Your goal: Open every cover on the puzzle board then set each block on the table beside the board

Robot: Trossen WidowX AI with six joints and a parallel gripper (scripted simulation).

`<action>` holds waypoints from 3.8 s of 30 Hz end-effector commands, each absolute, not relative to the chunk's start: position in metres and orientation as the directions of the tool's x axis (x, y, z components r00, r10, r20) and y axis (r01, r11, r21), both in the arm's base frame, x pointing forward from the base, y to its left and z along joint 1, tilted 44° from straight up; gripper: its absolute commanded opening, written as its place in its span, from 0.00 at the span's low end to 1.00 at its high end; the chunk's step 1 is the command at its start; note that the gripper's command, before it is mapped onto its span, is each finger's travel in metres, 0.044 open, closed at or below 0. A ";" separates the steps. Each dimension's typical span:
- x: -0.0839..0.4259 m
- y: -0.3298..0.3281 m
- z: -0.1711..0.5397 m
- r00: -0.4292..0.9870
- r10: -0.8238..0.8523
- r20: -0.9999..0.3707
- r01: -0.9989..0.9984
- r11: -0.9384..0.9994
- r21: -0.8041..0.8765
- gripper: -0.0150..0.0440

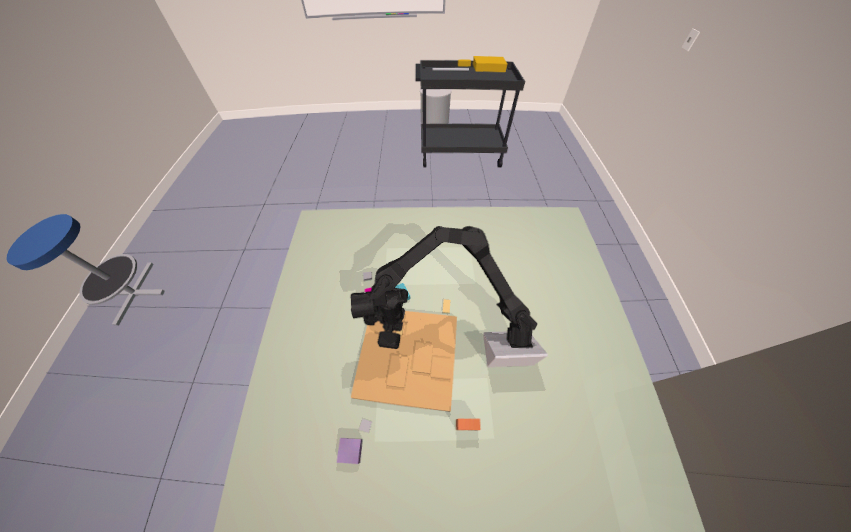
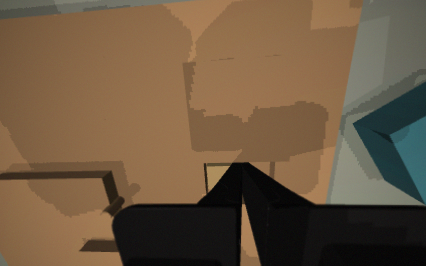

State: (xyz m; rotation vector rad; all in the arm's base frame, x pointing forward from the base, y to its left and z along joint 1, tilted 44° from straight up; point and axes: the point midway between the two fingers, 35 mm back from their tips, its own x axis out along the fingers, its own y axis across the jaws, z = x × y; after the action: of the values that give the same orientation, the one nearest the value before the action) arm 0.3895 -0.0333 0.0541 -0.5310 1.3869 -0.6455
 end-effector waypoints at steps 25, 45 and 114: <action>0.414 -0.034 0.057 0.064 -0.696 -0.715 0.098 0.718 -0.689 0.25; 0.418 -0.015 0.076 0.064 -0.695 -0.717 0.098 0.719 -0.688 0.25; 0.233 0.060 0.027 0.056 -0.692 -0.720 -0.994 0.027 -0.104 0.25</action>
State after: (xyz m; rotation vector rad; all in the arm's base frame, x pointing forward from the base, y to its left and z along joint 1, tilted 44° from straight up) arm 0.2335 0.0593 0.0276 -1.7259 1.6976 0.6243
